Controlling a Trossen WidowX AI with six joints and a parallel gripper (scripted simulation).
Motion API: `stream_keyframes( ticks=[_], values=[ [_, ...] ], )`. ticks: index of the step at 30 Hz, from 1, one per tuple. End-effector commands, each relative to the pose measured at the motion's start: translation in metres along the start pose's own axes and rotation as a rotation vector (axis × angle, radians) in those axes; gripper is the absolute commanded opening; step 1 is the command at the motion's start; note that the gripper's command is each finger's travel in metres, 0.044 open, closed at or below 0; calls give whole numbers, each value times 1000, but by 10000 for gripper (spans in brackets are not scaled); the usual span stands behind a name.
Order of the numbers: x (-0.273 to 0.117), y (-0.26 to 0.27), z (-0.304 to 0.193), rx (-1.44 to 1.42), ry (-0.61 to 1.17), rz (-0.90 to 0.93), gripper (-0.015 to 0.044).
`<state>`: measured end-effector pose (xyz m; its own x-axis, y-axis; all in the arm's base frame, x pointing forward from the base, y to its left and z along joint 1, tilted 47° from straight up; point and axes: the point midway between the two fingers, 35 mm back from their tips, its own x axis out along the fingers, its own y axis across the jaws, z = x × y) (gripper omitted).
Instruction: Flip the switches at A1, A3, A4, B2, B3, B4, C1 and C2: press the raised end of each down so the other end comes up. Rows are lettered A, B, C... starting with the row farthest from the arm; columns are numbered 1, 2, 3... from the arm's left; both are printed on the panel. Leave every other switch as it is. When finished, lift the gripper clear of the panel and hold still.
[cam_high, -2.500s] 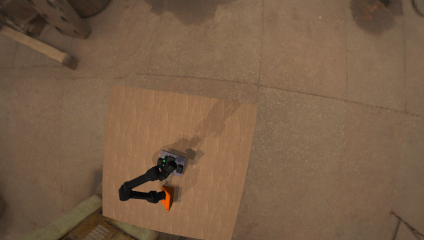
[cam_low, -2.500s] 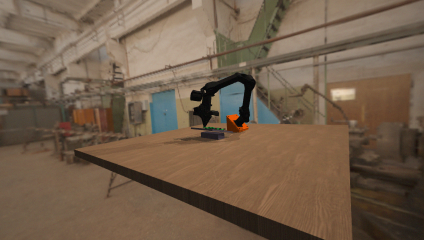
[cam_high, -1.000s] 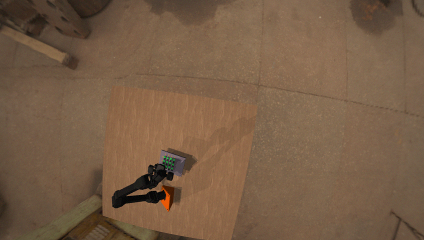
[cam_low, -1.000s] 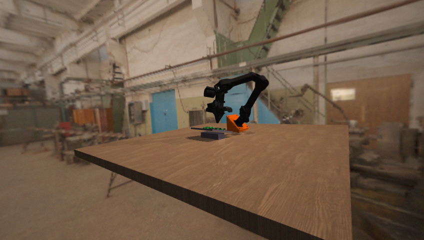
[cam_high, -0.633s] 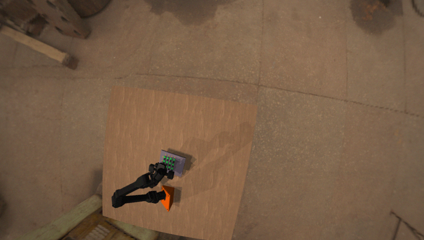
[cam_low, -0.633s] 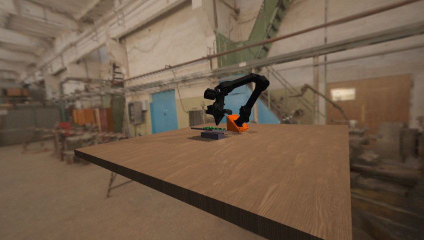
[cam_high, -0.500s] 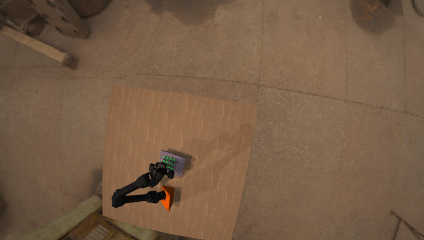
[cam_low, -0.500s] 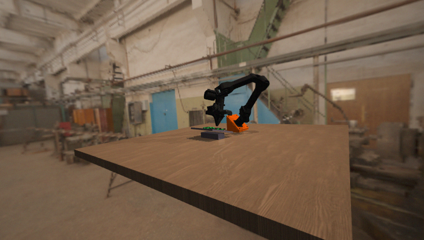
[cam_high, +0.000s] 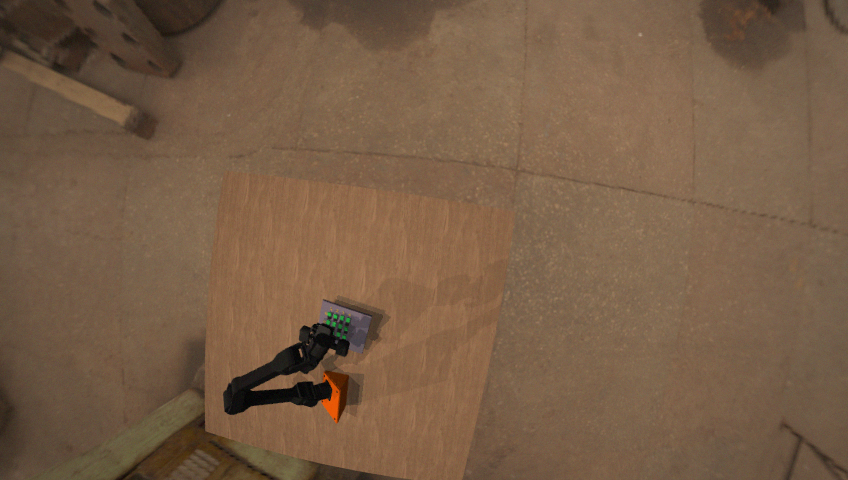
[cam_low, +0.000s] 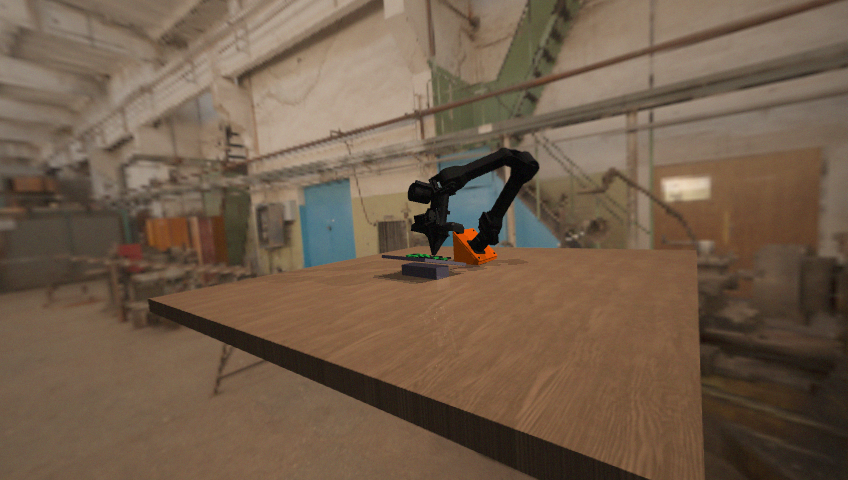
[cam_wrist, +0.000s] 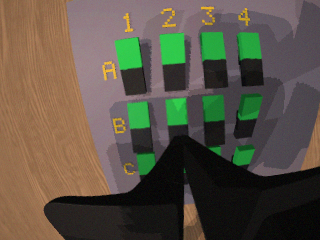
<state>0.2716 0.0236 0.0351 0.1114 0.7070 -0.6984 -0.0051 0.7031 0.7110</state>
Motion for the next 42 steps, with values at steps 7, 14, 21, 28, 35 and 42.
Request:
stream_keyframes(
  ticks=[7,14,21,28,35,42],
  values=[
    [0,0,0,3,-2,5,0],
    [1,0,0,3,-2,5,0],
    [2,0,0,3,-2,5,0],
    [3,1,0,3,-2,5,0],
    [4,1,0,3,-2,5,0],
    [5,1,0,3,-2,5,0]
  ],
)
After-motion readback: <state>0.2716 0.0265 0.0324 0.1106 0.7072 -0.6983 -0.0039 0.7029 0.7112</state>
